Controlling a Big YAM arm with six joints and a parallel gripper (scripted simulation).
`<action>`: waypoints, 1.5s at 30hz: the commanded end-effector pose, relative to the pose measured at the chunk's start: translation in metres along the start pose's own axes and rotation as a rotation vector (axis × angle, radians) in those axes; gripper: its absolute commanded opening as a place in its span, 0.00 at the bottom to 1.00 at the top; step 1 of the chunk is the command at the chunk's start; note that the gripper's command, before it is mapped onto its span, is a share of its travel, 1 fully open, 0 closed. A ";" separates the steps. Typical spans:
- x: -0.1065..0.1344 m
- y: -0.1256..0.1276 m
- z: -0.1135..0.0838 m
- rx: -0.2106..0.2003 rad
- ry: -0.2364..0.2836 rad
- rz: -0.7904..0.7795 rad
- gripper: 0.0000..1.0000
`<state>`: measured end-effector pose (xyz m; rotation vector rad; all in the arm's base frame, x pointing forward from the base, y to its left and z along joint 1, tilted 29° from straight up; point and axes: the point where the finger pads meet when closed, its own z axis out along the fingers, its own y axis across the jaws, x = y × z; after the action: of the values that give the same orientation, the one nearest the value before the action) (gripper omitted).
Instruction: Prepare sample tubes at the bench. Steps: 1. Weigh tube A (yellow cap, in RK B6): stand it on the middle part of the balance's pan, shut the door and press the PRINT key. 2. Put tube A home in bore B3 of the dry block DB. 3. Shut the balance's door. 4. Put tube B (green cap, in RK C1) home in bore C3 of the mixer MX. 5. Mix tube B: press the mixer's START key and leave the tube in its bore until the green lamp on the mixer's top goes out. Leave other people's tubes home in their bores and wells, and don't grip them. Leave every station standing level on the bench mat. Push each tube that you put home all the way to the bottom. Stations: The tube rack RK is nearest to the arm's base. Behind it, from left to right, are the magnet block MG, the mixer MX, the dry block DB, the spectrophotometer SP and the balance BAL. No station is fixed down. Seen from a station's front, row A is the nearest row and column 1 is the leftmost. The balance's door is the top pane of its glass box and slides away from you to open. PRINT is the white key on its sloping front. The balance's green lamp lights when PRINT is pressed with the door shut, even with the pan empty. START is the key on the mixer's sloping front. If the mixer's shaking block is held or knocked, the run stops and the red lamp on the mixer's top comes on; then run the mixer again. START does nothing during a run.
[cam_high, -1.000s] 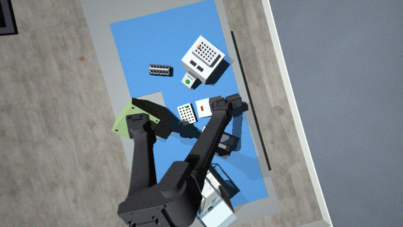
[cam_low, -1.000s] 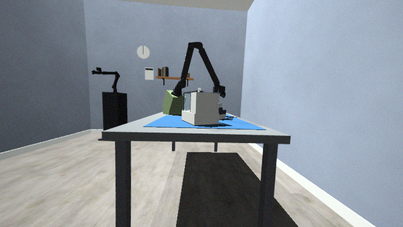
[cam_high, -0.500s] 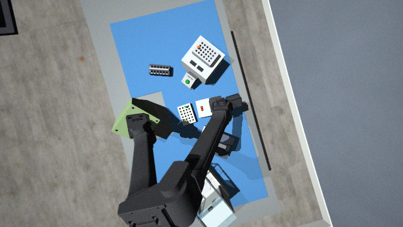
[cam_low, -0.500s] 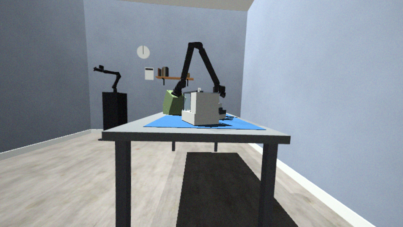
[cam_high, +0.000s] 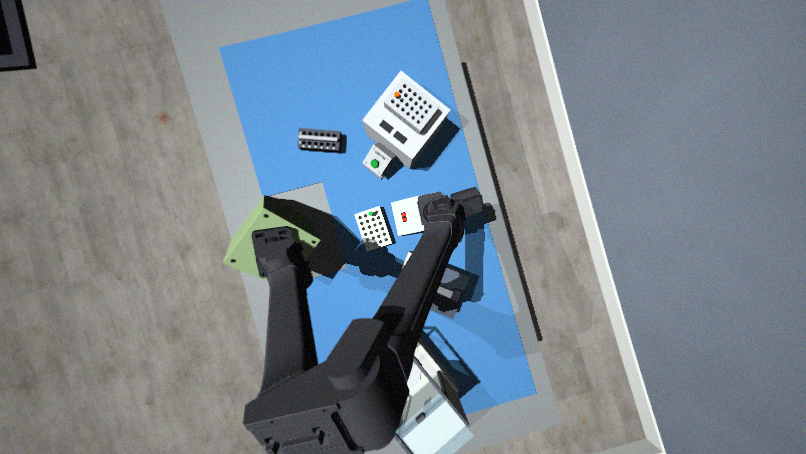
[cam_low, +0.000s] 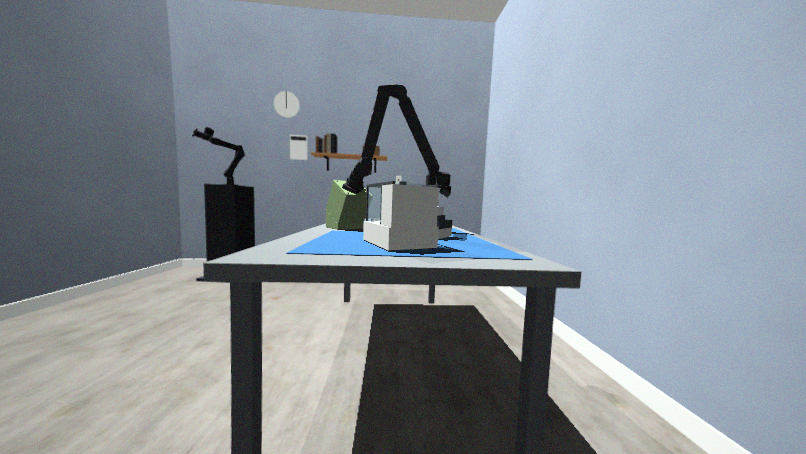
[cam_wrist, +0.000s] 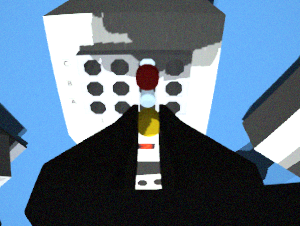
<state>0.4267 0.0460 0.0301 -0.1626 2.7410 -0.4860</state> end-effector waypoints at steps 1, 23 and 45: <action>-0.015 -0.004 0.004 0.000 -0.021 0.009 0.09; -0.009 -0.003 0.016 0.001 -0.012 0.005 0.09; -0.002 -0.003 0.027 0.001 -0.001 0.000 0.09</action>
<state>0.4345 0.0406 0.0132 -0.1607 2.7410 -0.4865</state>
